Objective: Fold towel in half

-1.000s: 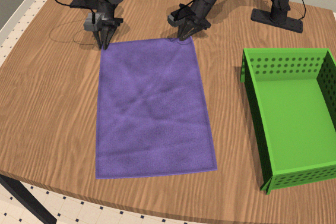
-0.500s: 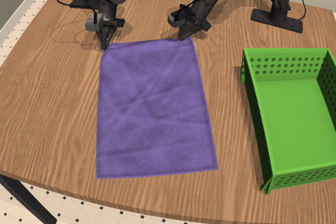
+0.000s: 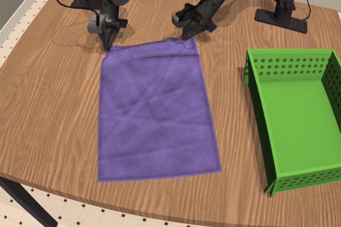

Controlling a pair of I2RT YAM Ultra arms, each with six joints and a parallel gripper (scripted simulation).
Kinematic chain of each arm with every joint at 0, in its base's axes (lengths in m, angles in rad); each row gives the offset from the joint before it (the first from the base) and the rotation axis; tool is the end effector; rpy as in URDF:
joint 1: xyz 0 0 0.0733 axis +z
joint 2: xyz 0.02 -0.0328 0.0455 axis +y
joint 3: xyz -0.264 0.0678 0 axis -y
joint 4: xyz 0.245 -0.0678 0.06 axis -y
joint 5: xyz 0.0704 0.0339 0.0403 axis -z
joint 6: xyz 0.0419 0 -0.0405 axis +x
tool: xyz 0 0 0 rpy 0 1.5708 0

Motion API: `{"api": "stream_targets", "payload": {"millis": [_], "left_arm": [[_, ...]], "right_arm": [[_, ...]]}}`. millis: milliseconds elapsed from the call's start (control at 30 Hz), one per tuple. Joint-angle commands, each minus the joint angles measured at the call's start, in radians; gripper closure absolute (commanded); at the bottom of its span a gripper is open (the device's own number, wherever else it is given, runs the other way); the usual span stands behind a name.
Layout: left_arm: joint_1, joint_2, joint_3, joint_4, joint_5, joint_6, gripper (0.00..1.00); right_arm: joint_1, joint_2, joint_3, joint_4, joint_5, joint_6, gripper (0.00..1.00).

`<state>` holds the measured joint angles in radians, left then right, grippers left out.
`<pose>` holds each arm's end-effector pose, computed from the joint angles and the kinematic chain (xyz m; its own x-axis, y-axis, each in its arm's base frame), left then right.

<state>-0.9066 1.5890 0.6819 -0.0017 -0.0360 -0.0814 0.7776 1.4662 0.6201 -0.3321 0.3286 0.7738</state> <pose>0.1820 -0.2282 0.1380 -0.5475 0.5675 -0.6150 0.7312 0.6819 -0.0217 0.1809 0.1607 0.1359 -0.8735 0.0683 -0.4820 0.0481 0.9974 0.0541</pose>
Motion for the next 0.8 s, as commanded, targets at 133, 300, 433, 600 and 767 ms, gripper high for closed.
{"api": "stream_targets", "payload": {"millis": [133, 300, 433, 600, 767], "left_arm": [[0.192, -0.099, 0.072, -0.101, 0.303, 0.209, 1.00], [0.311, -0.077, 0.129, -0.191, 0.537, 0.341, 1.00], [0.337, -0.037, 0.174, -0.251, 0.601, 0.399, 1.00], [0.404, -0.018, 0.245, -0.356, 0.770, 0.499, 1.00], [0.438, 0.020, 0.313, -0.444, 0.880, 0.550, 1.00]], "right_arm": [[-0.030, -0.127, 0.101, -0.069, -0.002, 0.091, 1.00], [-0.003, -0.231, 0.116, -0.085, 0.050, 0.184, 1.00], [0.005, -0.206, 0.122, -0.099, 0.064, 0.190, 1.00], [0.037, -0.307, 0.133, -0.112, 0.118, 0.272, 1.00], [0.050, -0.362, 0.119, -0.113, 0.128, 0.297, 1.00]]}}
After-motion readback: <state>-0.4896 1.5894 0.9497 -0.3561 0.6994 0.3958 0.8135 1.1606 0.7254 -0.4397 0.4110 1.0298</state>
